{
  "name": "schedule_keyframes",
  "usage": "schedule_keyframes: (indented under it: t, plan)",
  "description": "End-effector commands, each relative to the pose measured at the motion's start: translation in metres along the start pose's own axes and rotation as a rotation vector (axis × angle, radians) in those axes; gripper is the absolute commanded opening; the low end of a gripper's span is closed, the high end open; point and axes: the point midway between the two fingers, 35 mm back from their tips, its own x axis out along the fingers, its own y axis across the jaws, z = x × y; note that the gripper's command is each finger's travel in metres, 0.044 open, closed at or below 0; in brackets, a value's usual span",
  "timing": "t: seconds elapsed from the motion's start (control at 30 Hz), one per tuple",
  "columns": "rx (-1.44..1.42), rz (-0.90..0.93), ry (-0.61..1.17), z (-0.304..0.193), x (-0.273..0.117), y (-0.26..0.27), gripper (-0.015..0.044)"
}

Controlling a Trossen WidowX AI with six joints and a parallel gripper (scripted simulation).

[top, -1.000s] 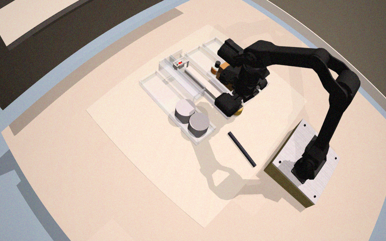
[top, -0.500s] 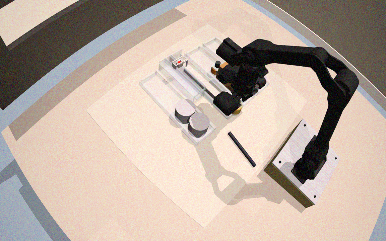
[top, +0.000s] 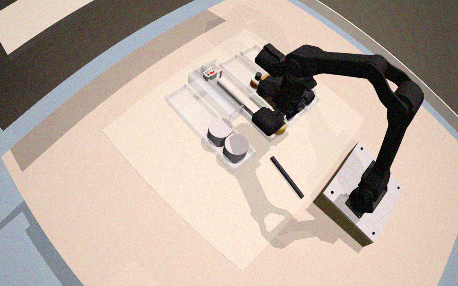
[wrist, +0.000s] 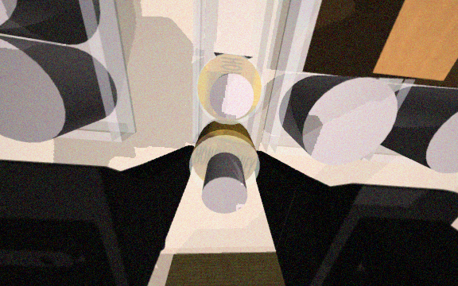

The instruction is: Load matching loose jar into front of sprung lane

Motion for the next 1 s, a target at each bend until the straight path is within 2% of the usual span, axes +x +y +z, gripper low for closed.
schedule_keyframes:
  t: [0.0,0.97]
  plan:
    - [0.002,0.005,-0.03,0.01,-0.0048,0.0009,0.0]
    - [0.002,0.005,-0.031,0.0195,-0.0074,0.0011,0.0]
